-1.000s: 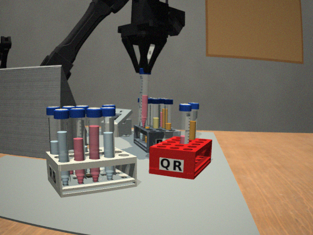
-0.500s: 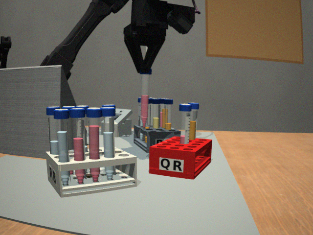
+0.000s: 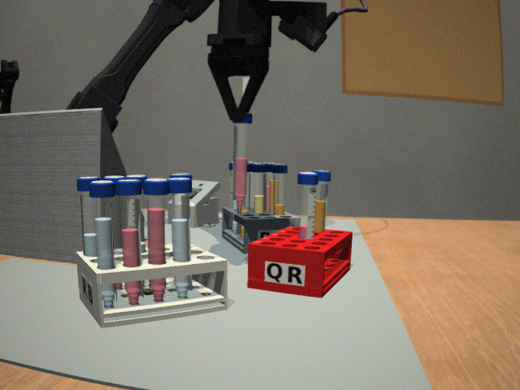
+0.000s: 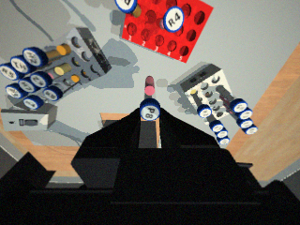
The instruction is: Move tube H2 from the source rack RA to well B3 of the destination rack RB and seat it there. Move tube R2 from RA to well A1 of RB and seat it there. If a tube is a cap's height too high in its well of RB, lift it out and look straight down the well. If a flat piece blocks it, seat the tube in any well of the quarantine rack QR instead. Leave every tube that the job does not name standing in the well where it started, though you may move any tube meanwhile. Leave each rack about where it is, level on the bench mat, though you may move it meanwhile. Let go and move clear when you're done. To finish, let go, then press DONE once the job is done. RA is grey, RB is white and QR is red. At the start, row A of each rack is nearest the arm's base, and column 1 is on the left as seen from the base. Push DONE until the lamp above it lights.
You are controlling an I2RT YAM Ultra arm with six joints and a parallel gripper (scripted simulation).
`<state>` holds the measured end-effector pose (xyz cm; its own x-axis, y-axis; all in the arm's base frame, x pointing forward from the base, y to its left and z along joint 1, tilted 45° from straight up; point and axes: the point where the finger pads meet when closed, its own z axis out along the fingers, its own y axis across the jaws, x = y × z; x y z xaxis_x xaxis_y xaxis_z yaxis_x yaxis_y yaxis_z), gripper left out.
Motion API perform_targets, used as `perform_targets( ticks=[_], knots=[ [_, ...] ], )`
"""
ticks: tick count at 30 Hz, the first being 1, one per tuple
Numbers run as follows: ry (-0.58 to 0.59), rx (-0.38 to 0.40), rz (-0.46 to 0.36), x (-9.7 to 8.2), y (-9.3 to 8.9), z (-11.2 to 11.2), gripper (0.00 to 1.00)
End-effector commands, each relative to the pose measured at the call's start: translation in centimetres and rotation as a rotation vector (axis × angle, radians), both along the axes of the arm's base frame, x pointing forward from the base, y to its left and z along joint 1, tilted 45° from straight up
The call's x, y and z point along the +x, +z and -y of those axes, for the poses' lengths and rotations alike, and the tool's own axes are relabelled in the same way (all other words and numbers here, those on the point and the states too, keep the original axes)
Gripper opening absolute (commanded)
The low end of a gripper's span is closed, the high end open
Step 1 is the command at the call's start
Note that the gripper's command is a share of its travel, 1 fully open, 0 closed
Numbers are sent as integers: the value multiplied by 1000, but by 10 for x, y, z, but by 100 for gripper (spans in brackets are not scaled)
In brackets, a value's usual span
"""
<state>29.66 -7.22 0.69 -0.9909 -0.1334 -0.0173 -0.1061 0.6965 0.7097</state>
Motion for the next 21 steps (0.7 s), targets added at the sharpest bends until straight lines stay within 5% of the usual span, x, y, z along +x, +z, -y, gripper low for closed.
perform_targets(
  ticks=[1, 21],
  knots=[
    [-123, -30, -74, 3, 9, 10, 0],
    [-550, -70, -492, 4, 9, 10, 0]
  ],
)
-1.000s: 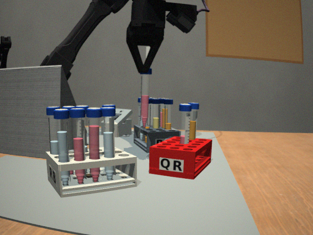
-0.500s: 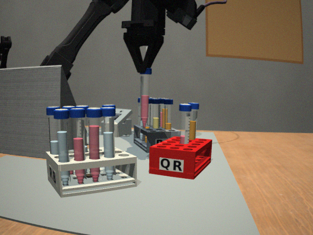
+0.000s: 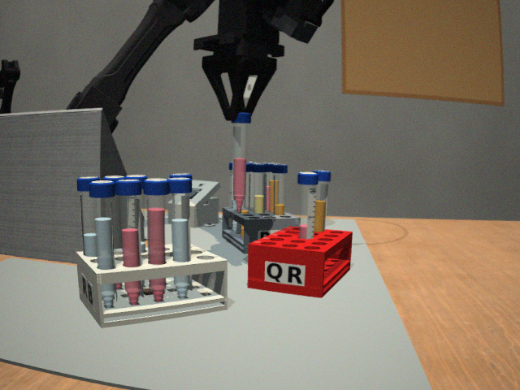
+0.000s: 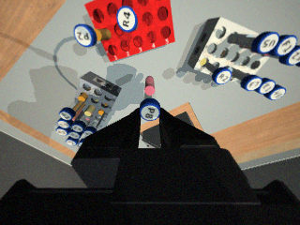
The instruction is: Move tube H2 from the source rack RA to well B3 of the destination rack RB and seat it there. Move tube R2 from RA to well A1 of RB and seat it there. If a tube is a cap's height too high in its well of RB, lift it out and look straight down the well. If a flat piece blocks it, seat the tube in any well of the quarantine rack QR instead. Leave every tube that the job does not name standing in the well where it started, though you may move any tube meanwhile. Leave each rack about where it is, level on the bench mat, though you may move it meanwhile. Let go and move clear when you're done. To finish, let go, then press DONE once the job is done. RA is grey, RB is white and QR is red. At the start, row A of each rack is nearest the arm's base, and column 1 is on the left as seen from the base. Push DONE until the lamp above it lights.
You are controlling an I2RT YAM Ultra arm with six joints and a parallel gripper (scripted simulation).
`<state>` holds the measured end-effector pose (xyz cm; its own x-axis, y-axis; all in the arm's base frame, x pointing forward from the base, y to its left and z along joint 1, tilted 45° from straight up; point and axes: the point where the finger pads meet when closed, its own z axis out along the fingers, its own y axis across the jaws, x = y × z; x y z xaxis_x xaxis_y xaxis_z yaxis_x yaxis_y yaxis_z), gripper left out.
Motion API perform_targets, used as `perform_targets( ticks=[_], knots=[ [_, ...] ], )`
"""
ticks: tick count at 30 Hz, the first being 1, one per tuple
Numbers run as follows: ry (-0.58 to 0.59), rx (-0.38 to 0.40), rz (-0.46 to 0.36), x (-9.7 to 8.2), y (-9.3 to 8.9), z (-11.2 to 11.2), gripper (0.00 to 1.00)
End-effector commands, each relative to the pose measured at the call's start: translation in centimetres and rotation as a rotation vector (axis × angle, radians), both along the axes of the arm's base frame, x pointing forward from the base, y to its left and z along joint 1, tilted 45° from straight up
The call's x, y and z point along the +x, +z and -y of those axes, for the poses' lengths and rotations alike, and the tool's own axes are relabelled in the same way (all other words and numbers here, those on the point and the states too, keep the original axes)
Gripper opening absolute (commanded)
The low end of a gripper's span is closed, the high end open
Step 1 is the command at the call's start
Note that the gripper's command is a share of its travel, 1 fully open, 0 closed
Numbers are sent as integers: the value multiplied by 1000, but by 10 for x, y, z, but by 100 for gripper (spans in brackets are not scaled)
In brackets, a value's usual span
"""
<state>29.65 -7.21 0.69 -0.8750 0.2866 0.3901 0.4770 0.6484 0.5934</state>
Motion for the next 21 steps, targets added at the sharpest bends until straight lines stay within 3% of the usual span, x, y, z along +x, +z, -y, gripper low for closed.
perform_targets(
  ticks=[1, 11, 21],
  knots=[
    [-143, -34, -91, 4, 9, 10, 0],
    [-380, -55, -324, 4, 9, 10, 0],
    [-371, -48, -325, 20, 26, -11, 0]
  ],
)
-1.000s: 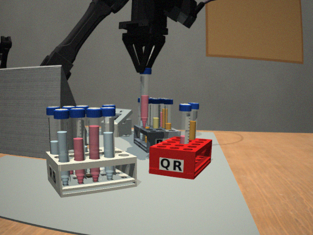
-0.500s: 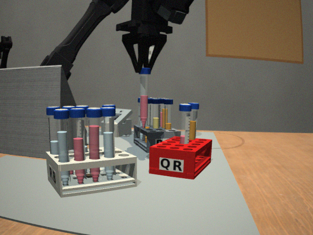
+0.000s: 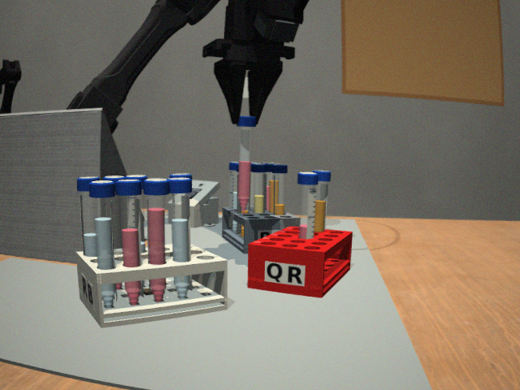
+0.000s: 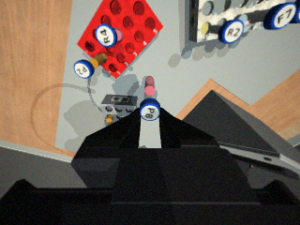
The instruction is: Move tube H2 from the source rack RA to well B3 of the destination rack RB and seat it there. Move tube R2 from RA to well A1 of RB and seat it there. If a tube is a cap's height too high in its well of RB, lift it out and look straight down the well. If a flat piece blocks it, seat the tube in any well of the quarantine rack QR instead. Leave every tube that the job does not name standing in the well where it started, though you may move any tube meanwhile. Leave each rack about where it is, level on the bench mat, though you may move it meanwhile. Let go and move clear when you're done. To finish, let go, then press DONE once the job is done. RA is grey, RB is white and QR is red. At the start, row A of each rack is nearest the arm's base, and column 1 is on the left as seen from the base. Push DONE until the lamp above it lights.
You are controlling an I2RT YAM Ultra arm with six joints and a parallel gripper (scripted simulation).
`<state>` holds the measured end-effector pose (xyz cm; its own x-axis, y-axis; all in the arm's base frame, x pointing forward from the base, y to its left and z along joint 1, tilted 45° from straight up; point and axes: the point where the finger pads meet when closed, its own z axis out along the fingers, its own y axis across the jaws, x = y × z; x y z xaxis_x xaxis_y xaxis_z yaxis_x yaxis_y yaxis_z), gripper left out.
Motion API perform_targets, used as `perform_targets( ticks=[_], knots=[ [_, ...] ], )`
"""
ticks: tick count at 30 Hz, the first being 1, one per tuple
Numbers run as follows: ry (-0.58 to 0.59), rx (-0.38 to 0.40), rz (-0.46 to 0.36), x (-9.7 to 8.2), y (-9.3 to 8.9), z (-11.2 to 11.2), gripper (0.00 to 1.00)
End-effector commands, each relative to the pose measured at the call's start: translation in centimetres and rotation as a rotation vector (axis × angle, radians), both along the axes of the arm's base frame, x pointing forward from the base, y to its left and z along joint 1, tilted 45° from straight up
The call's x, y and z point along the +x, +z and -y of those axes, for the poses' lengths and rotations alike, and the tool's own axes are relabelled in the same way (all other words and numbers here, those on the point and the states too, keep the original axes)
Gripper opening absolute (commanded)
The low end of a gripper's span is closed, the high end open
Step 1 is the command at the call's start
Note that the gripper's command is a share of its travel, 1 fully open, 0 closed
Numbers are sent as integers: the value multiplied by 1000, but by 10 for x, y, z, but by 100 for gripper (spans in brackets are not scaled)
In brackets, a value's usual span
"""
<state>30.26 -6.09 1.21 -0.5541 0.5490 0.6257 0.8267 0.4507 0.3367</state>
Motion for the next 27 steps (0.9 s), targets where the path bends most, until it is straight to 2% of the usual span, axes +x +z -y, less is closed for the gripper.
perform_targets(
  ticks=[1, 5, 7, 15, 26, 27],
  knots=[
    [-39, -15, 23, 16, 22, -2, 0],
    [-40, -14, 24, 21, 29, -9, 0],
    [-59, 2, -9, 21, 18, -4, 0],
    [-40, 2, -9, 31, 16, -10, 0],
    [-43, 2, -8, 46, 13, -7, 0],
    [-59, 2, -8, 46, 12, -1, 0]
  ],
)
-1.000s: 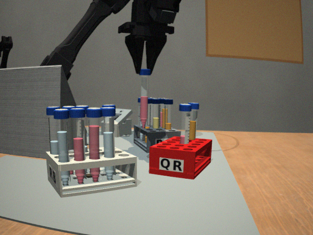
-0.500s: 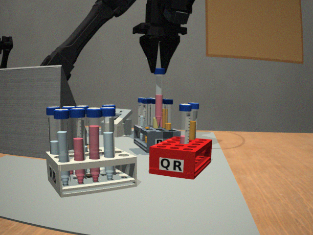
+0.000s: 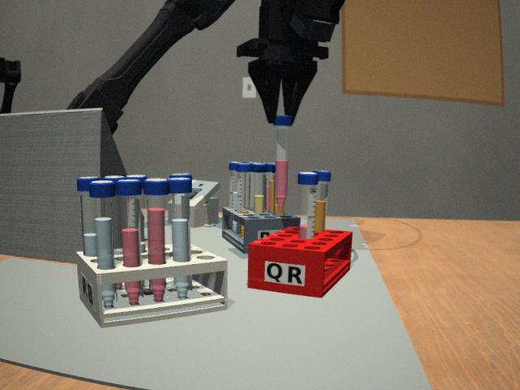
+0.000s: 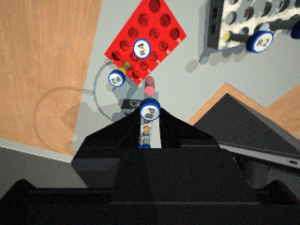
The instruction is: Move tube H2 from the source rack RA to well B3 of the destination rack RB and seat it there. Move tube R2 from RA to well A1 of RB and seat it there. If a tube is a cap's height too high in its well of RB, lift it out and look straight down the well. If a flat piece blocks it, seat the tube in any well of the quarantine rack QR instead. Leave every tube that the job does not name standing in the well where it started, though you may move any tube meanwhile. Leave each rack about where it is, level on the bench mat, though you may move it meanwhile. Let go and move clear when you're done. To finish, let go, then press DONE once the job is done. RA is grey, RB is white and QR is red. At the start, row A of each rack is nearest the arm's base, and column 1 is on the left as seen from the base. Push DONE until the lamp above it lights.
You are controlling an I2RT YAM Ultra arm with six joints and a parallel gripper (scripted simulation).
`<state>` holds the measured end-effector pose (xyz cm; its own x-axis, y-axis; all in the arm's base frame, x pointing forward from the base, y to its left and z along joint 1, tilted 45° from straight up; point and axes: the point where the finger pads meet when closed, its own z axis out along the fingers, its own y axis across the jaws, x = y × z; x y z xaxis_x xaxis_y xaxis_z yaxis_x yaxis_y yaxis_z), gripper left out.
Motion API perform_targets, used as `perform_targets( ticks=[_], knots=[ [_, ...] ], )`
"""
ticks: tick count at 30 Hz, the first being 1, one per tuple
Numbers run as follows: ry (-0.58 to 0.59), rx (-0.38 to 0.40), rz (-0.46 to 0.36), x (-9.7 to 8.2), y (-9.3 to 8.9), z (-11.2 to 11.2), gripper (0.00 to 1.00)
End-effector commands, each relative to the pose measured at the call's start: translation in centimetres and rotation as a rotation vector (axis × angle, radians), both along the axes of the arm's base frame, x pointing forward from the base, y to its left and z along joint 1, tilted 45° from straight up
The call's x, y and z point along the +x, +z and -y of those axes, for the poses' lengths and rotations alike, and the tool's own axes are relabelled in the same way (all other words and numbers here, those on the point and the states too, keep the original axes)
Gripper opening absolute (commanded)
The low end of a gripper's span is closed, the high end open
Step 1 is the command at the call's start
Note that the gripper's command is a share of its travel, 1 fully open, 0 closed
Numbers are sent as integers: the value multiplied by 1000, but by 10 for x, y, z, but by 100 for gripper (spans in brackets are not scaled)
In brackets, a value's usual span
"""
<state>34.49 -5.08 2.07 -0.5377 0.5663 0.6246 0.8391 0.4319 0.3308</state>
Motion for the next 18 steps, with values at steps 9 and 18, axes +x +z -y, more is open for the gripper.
perform_targets(
  ticks=[9, 18],
  knots=[
    [-23, 8, -4, 19, 1, 6, 0],
    [-16, -3, 7, 17, 2, 7, 0]
  ],
)
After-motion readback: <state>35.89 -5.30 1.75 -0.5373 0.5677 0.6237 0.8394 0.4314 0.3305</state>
